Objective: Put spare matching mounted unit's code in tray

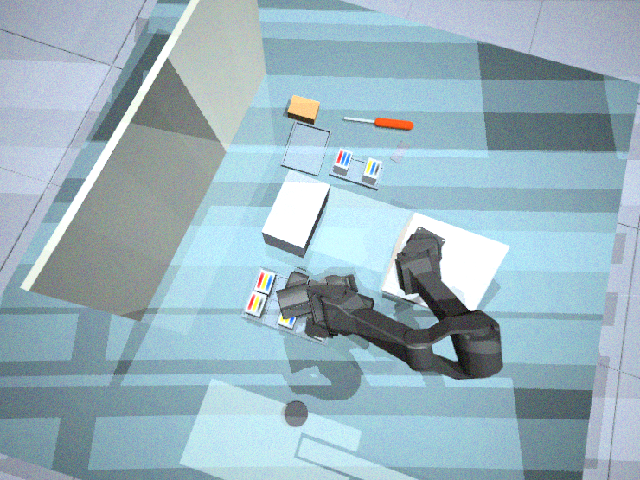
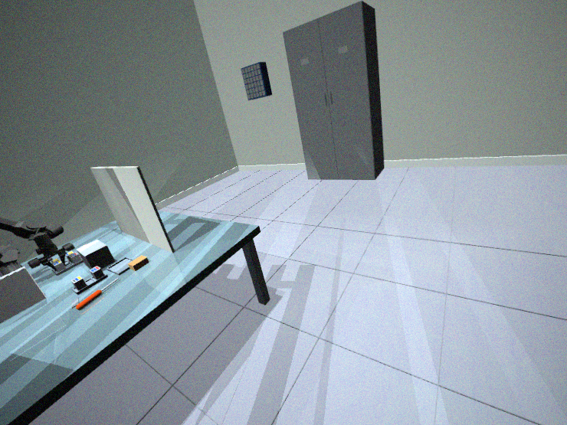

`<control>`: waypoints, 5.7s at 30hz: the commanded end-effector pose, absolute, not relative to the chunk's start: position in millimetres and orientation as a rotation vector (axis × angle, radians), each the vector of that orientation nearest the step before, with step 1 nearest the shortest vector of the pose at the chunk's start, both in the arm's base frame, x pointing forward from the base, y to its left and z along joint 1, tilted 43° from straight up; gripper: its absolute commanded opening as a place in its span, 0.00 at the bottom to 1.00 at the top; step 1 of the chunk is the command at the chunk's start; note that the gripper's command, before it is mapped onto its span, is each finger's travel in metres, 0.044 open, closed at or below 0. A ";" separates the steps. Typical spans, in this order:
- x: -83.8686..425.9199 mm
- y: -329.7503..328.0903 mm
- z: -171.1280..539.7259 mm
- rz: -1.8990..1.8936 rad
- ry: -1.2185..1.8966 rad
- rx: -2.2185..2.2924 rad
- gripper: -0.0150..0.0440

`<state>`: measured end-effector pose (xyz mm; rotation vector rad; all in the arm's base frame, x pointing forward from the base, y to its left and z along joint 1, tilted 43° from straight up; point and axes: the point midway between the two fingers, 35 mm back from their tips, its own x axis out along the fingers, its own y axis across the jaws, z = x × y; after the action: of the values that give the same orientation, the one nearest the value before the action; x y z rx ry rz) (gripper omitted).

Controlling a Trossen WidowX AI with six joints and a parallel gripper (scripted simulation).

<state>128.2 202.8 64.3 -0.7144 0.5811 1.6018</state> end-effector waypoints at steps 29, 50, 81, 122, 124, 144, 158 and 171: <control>136.8 158.4 109.2 1.598 0.592 -0.723 0.25; 141.3 118.6 159.1 1.596 0.601 -0.725 0.25; 232.1 64.2 164.3 1.566 0.619 -0.737 0.25; 347.2 -65.4 47.9 1.540 0.642 -0.740 0.25; 349.9 -71.6 40.3 1.544 0.639 -0.740 0.25; 360.3 -129.9 -45.8 1.584 0.602 -0.740 0.25; 360.3 -131.4 -64.1 1.588 0.596 -0.740 0.25; 361.7 -122.7 -75.5 1.588 0.597 -0.741 0.25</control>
<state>362.4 -125.8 -72.8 -0.7494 0.5956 1.5877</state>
